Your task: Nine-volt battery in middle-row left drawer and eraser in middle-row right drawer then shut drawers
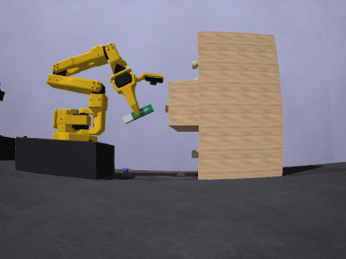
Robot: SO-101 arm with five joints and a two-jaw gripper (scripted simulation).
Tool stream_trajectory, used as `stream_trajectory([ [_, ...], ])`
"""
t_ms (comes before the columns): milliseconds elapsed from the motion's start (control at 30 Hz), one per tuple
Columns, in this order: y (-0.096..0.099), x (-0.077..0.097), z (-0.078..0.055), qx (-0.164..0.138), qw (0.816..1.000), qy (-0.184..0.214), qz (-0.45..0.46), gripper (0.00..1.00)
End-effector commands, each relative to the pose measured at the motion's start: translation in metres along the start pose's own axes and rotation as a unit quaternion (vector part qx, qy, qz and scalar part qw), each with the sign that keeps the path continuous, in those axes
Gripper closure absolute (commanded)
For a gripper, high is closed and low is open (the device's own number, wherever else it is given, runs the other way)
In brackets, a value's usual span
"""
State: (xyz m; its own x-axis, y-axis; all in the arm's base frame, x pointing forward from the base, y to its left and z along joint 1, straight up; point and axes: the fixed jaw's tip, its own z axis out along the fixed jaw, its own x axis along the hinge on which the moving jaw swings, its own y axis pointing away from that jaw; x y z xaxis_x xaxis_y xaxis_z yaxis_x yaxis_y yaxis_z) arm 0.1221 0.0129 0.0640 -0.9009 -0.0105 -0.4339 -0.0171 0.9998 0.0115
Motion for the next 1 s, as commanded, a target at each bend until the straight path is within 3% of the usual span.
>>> stream_trajectory([
  [0,0.004,-0.006,-0.018,-0.009,0.998,-0.055,-0.013,1.0],
  [67,0.005,-0.008,-0.026,-0.012,0.997,-0.08,-0.018,1.0],
  [233,0.005,-0.008,-0.026,-0.012,0.997,-0.08,-0.018,1.0],
  [633,0.006,-0.029,-0.071,-0.019,0.974,-0.227,-0.02,1.0],
  [800,0.006,-0.029,-0.071,-0.019,0.974,-0.227,-0.02,1.0],
  [967,0.006,-0.04,-0.089,-0.02,0.959,-0.282,-0.021,1.0],
])
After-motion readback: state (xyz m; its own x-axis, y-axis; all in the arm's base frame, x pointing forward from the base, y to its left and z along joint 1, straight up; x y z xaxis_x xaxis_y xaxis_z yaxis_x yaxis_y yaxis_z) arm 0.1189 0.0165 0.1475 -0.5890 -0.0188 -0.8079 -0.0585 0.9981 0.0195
